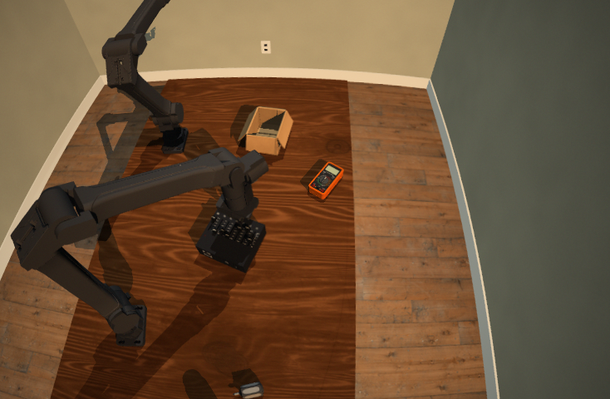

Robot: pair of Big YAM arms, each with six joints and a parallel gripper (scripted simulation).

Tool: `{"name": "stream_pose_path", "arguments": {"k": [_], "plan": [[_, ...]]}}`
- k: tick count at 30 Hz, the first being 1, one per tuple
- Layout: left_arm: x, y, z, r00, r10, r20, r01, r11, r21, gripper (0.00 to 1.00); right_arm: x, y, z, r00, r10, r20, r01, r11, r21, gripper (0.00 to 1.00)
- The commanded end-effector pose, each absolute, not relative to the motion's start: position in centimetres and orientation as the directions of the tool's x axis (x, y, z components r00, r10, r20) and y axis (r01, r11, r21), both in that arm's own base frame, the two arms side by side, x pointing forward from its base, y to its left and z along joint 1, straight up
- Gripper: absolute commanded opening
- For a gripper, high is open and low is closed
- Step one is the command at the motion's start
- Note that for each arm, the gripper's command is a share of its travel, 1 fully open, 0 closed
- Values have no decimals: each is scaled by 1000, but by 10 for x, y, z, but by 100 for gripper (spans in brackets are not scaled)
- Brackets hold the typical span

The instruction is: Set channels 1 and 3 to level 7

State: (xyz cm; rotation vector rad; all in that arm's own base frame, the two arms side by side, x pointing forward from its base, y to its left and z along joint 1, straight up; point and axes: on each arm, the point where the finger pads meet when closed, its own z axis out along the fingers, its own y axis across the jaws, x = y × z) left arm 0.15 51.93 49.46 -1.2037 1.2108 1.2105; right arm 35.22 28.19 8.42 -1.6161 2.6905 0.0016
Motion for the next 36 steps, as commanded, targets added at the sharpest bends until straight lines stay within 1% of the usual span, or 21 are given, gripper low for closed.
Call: {"name": "stream_pose_path", "arguments": {"k": [1,36], "plan": [[-3,518,499,11,19,-1000,-1000,-7,-11,100,355,281,88,-475,-879,-23,-880,476,-10,0],[-3,518,499,11,19,-1000,-1000,-7,-11,100,357,280,96,-469,-882,-41,-882,470,-19,0]]}}
